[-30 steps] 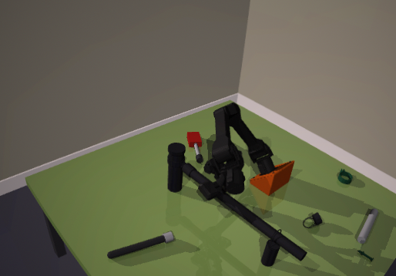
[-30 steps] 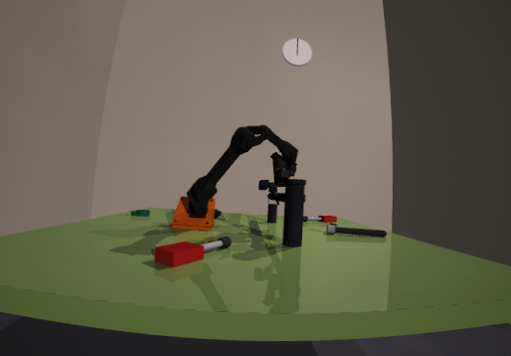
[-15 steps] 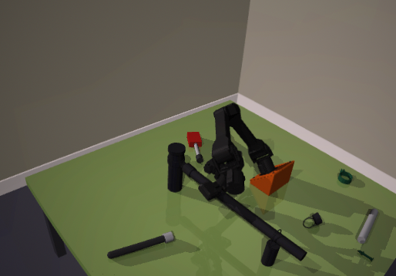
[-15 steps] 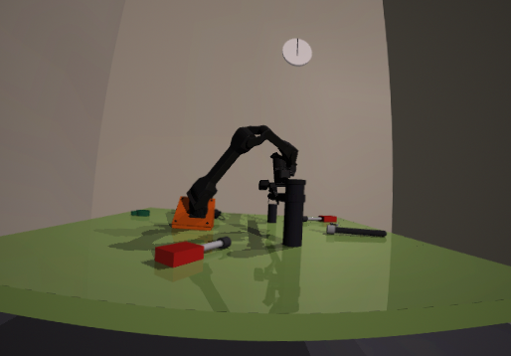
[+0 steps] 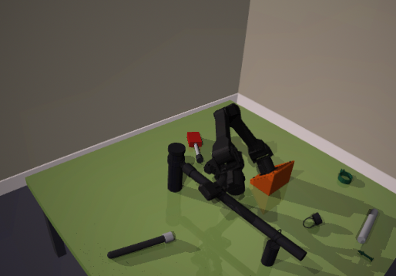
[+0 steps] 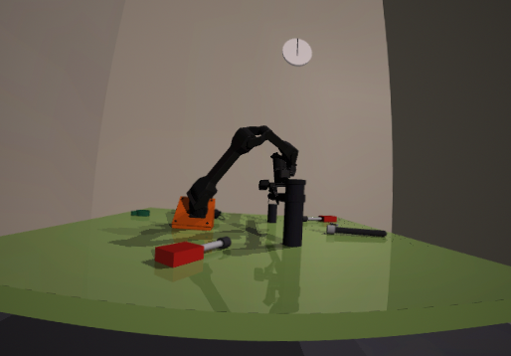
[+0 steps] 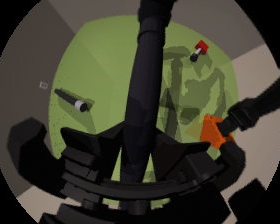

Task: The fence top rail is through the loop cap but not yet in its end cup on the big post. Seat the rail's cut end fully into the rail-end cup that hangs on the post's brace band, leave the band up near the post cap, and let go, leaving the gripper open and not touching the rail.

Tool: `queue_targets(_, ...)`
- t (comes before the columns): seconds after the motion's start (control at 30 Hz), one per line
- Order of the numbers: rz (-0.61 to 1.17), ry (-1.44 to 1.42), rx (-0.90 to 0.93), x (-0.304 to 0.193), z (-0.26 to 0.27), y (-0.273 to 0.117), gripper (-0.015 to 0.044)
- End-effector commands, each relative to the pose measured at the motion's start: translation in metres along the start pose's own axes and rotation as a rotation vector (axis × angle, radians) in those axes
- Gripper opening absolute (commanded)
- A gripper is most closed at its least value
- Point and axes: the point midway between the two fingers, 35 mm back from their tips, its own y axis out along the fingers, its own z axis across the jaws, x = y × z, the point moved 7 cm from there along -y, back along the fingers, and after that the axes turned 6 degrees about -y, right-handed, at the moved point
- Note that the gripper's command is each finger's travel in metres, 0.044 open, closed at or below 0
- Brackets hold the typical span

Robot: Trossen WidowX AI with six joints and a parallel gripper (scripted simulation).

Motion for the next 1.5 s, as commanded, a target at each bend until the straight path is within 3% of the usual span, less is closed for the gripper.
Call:
queue_targets(0.0, -0.001, 0.001, 0.009, -0.0022, 0.0001, -0.0037, 0.0000)
queue_targets(1.47, -0.006, -0.001, -0.003, 0.0042, 0.0002, -0.0015, 0.0000)
